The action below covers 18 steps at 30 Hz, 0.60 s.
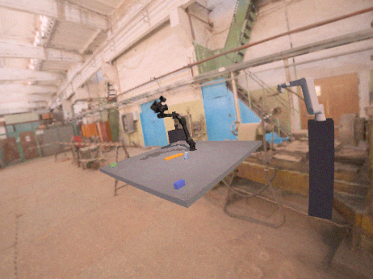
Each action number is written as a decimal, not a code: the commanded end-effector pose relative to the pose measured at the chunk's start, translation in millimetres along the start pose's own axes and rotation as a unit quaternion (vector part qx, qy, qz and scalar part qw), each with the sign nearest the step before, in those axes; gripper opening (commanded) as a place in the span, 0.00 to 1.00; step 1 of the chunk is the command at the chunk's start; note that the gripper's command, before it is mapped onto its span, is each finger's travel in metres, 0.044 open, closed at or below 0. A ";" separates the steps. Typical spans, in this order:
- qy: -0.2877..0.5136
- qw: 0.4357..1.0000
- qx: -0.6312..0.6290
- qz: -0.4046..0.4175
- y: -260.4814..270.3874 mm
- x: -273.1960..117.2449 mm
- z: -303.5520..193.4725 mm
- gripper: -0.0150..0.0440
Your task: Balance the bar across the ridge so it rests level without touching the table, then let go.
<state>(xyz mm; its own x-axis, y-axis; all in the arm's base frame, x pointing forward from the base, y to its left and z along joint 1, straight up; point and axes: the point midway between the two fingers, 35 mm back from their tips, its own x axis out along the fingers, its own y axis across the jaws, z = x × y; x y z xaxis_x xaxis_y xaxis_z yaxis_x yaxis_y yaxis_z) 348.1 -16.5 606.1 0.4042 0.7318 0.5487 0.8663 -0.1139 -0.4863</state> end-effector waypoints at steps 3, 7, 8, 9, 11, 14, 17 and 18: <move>0.013 0.999 0.035 0.007 6.5 0.4 -3.0 0.80; 0.049 0.990 0.128 0.028 25.7 0.3 -9.4 0.79; 0.059 0.986 0.151 0.033 30.9 0.0 -10.6 0.79; 0.068 0.982 0.174 0.039 36.2 -0.4 -11.7 0.79; 0.087 0.971 0.218 0.049 47.2 -1.5 -13.2 0.79; 0.116 0.950 0.282 0.066 64.5 -4.2 -14.0 0.79; 0.146 0.924 0.344 0.083 82.5 -7.9 -13.0 0.79; 0.156 0.914 0.364 0.089 88.6 -9.4 -12.2 0.79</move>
<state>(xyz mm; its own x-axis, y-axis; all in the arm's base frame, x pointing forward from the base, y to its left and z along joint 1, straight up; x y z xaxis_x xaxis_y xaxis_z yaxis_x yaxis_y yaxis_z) 419.0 -41.2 572.3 0.6464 0.5345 0.5444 0.4716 0.2809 -0.8358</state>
